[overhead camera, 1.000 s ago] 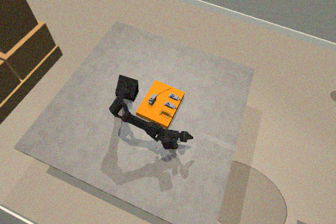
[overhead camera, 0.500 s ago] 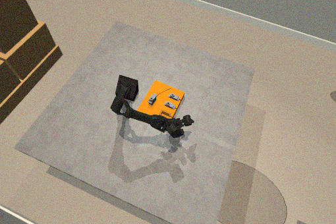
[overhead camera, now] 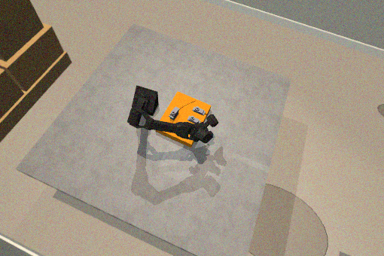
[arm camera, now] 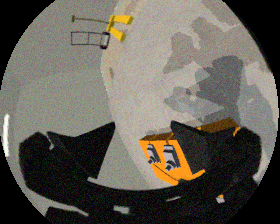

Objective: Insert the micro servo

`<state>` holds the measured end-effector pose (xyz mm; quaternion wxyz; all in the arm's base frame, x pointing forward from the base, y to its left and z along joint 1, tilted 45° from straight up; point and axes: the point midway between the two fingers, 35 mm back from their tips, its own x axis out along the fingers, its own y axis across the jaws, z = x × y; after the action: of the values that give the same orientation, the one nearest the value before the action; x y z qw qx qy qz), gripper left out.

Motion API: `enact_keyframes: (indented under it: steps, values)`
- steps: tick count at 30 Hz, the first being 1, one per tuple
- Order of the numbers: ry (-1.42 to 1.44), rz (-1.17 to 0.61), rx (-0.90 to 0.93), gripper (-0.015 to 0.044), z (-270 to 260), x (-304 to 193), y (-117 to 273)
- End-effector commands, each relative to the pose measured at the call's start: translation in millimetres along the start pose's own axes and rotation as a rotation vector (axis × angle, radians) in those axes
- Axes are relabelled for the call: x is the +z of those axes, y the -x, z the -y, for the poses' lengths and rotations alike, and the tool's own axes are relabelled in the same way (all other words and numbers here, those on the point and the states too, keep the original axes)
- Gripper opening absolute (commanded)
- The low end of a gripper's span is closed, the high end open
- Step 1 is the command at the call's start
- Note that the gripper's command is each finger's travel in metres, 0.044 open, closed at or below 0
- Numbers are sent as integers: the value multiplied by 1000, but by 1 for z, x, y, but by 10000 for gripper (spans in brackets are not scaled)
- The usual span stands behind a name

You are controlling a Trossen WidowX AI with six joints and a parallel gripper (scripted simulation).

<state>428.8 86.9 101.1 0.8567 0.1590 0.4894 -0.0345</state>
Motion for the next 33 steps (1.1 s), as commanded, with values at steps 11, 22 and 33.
enact_keyframes:
  steps: [11,22,33]
  values:
    - [358,-176,-140,440,-4,-70,2]
    - [661,-313,-232,440,0,-116,12]
    - [980,-452,-316,440,9,-153,28]
